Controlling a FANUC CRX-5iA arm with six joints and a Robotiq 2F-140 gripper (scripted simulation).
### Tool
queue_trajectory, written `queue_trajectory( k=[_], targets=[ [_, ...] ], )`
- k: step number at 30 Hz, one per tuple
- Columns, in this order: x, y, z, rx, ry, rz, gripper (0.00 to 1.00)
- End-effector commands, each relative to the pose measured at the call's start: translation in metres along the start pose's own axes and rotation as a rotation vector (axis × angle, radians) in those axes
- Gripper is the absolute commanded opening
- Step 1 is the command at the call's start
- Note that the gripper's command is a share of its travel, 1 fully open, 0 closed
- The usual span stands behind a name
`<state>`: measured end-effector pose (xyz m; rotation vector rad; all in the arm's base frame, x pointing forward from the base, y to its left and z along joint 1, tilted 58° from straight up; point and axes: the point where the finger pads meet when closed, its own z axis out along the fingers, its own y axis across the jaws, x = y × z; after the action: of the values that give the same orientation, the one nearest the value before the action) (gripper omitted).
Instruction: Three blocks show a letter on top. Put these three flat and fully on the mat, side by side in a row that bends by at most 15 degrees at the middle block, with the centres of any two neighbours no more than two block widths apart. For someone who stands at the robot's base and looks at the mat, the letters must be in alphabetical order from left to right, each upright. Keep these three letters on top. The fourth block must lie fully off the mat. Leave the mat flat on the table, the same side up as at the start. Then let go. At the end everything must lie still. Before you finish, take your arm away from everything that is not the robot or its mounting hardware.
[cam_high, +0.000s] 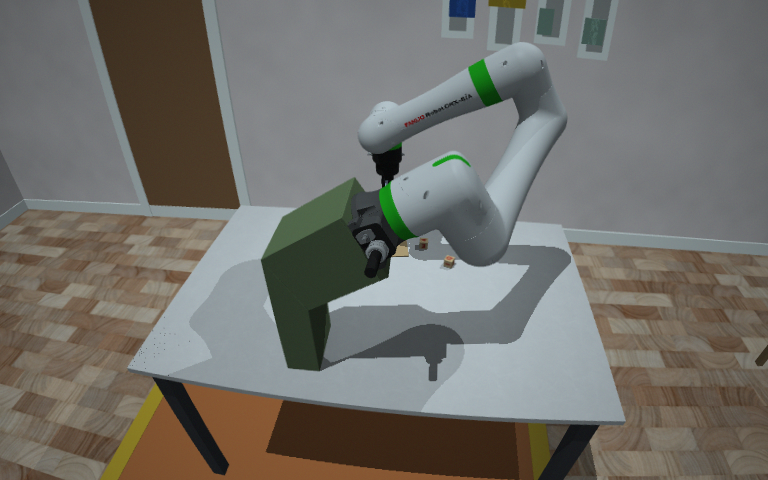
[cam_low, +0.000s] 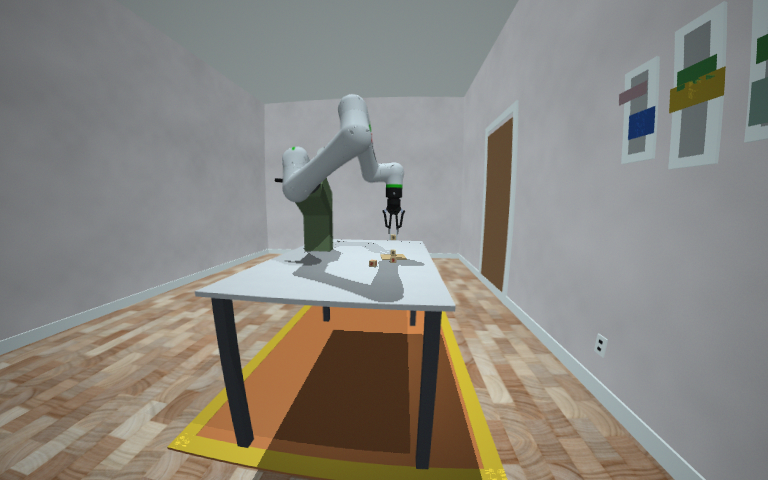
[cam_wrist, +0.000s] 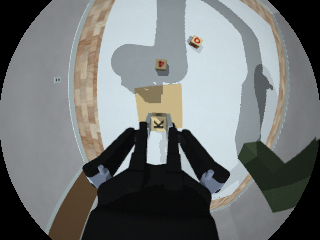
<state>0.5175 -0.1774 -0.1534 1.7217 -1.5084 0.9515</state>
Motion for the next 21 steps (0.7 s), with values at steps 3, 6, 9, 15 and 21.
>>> queue_trajectory(
  k=[3,6,9,15,21],
  targets=[
    [0.000,0.000,0.013,0.000,0.000,0.000,0.16],
    [0.000,0.000,0.025,0.000,0.000,0.000,0.16],
    [0.000,0.000,0.039,0.000,0.000,0.000,0.16],
    [0.000,0.000,0.059,0.000,0.000,0.000,0.16],
    [0.000,-0.001,0.082,0.000,0.000,0.000,0.16]
  ],
)
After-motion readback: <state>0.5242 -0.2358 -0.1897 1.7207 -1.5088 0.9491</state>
